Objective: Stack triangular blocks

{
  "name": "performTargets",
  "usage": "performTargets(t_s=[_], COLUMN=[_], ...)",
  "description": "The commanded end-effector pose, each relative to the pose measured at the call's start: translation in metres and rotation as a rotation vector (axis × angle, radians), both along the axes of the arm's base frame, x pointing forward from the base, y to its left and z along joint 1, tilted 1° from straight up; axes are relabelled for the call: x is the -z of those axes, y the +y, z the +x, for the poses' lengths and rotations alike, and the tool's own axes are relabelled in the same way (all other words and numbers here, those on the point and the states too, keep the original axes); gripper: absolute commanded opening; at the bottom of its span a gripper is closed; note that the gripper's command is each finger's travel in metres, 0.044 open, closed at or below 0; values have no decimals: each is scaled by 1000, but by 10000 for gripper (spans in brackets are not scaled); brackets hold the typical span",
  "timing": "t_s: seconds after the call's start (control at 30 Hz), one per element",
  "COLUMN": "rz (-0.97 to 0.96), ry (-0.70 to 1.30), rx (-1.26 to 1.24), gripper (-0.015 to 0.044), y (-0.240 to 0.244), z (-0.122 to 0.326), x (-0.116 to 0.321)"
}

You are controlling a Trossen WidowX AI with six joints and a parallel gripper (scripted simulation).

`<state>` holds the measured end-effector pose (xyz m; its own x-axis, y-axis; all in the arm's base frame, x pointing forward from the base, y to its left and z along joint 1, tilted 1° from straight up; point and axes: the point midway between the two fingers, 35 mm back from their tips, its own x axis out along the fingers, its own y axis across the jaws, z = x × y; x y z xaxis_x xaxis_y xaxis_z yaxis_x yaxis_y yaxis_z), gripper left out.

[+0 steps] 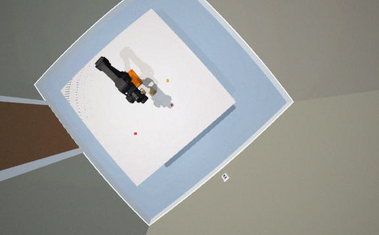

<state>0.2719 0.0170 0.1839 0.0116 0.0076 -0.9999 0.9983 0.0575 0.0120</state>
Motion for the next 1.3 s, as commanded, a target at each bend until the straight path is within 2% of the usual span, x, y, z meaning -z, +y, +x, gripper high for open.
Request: performTargets(t_s=[0.0,0.9,1.27], rz=[-5,-1,-7], ry=[1,1,6], rx=[7,7,9], gripper=[0,0,0], y=[0,42,42], z=[-7,-8,-8], x=[-1,97,99])
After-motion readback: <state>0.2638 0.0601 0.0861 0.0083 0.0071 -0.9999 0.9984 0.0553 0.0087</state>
